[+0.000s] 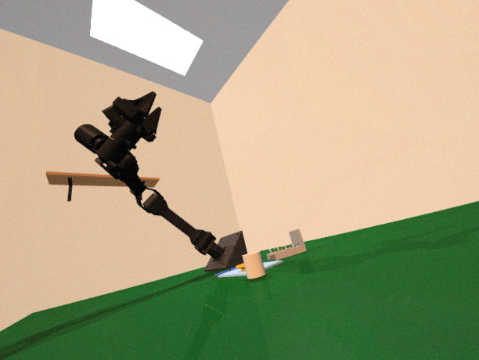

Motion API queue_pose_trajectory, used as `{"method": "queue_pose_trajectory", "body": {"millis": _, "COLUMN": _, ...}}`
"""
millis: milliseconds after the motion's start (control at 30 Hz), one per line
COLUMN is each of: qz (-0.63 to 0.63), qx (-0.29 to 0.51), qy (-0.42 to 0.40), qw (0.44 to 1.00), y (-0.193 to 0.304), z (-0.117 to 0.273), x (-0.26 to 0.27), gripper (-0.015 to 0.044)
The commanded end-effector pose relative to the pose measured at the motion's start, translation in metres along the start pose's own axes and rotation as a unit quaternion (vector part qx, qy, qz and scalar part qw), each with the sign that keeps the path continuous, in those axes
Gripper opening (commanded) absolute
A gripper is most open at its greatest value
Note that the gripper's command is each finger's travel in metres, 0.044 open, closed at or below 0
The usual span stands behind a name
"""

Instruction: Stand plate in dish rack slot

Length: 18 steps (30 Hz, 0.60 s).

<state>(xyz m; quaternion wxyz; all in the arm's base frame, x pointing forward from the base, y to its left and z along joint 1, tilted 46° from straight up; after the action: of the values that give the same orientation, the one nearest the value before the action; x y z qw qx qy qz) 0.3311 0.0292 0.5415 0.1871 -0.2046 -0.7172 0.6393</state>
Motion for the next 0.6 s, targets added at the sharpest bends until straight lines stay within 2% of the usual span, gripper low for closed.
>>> {"method": "queue_pose_trajectory", "body": {"millis": 0, "qz": -0.002, "qx": 0.000, "qy": 0.002, "qw": 1.000, "y": 0.001, "z": 0.000, "x": -0.001, "gripper": 0.0400}}
{"method": "queue_pose_trajectory", "body": {"millis": 567, "qz": -0.177, "qx": 0.020, "qy": 0.166, "qw": 0.970, "y": 0.077, "z": -0.022, "x": -0.071, "gripper": 0.0400}}
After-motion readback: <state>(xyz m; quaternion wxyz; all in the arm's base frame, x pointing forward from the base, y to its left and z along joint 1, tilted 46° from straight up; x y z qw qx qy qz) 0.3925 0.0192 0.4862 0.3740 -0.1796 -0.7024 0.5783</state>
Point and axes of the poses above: the point midway between the two fingers, 35 mm back from their tips, its own z axis back along the fingers, its own x axis across the jaws, y = z × x, the point moved 2 cm from there along z, back along the fingers, and after that the axes turned 7 degrees about -z, right-handed, at the moved point
